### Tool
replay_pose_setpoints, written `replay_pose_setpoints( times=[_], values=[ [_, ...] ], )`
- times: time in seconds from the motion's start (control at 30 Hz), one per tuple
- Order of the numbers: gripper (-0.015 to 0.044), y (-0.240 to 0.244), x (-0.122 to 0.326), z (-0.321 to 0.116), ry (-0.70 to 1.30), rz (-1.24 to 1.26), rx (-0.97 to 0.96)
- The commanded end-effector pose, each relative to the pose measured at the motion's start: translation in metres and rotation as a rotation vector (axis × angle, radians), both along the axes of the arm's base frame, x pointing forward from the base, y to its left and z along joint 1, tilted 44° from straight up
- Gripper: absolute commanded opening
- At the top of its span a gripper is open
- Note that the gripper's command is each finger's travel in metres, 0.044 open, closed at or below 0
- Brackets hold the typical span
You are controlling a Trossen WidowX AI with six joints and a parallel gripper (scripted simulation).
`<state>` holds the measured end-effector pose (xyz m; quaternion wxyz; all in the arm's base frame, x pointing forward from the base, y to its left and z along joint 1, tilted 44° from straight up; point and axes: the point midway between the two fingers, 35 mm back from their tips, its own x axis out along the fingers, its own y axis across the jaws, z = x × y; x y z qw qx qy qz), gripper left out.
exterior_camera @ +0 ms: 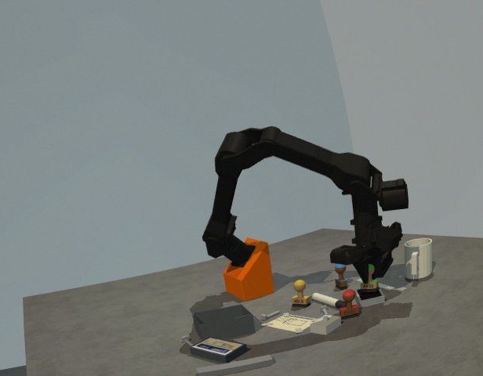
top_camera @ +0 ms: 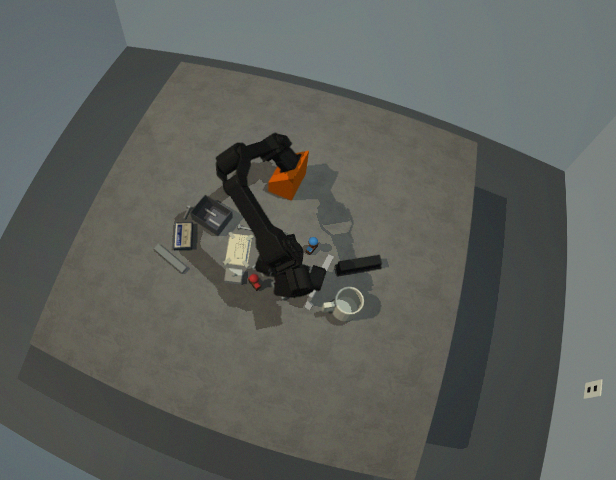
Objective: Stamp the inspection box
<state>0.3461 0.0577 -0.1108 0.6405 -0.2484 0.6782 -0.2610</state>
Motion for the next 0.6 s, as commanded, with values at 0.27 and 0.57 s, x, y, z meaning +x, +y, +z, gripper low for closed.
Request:
replay_pose_setpoints(
  times=[0.27,0.57],
  values=[
    [0.0,-0.0035,-0.0009,-0.0026,0.0,0.002,-0.006],
    [0.0,-0.0046,-0.001,-0.0038,-0.001,0.001,-0.006]
  ],
)
